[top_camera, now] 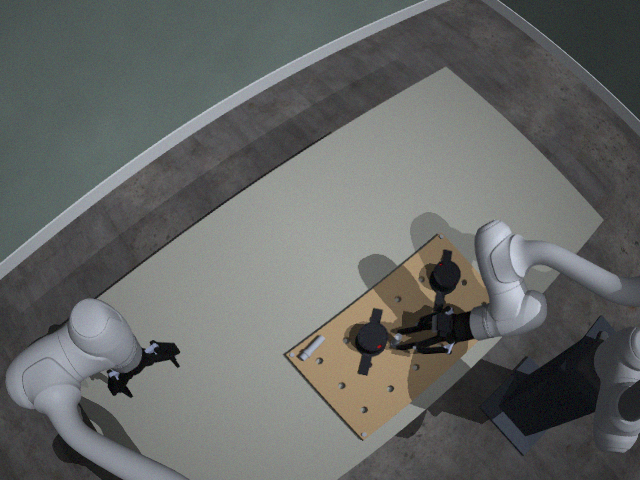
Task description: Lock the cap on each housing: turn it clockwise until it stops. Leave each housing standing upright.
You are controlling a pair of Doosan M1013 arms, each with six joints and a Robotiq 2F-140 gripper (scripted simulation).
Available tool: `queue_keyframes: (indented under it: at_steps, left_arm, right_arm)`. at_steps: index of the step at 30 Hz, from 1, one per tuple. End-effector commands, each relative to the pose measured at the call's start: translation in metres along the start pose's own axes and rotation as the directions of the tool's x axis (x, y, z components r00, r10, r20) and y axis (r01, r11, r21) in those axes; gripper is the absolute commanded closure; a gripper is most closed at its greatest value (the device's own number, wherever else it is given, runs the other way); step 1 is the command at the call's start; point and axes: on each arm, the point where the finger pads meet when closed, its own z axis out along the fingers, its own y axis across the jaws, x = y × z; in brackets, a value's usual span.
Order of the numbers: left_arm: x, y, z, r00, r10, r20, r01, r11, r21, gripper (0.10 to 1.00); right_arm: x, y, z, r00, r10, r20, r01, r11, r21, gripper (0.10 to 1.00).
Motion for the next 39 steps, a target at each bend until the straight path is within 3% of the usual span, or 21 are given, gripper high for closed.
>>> queue_keyframes:
  at_steps: [1, 9, 23, 35, 36, 39]
  left_arm:
    - [0.0, 0.0, -0.001, 1.0, 0.0, -0.001, 0.0, 1.0, 0.0, 0.098]
    - [0.0, 0.0, -0.001, 1.0, 0.0, -0.001, 0.0, 1.0, 0.0, 0.098]
    - [0.0, 0.0, -0.001, 1.0, 0.0, -0.001, 0.0, 1.0, 0.0, 0.098]
    - [0.0, 0.0, -0.001, 1.0, 0.0, -0.001, 0.0, 1.0, 0.0, 0.098]
    - [0.0, 0.0, -0.001, 1.0, 0.0, -0.001, 0.0, 1.0, 0.0, 0.098]
    - [0.0, 0.0, -0.001, 1.0, 0.0, -0.001, 0.0, 1.0, 0.0, 0.098]
  right_arm:
    - [0.001, 0.0, 0.0, 1.0, 0.0, -0.001, 0.0, 1.0, 0.0, 0.77]
    - [0.002, 0.0, -0.039, 1.0, -0.001, -0.005, 0.001, 1.0, -0.001, 0.77]
    - [0.001, 0.0, -0.07, 1.0, 0.0, 0.004, 0.0, 1.0, 0.005, 0.77]
    - [0.001, 0.0, -0.073, 1.0, 0.002, 0.014, -0.002, 1.0, 0.01, 0.77]
    - [0.011, 0.002, -0.074, 1.0, 0.002, -0.015, -0.002, 1.0, 0.005, 0.77]
    - [0.008, 0.003, -0.075, 1.0, 0.006, -0.008, -0.006, 1.0, 0.003, 0.77]
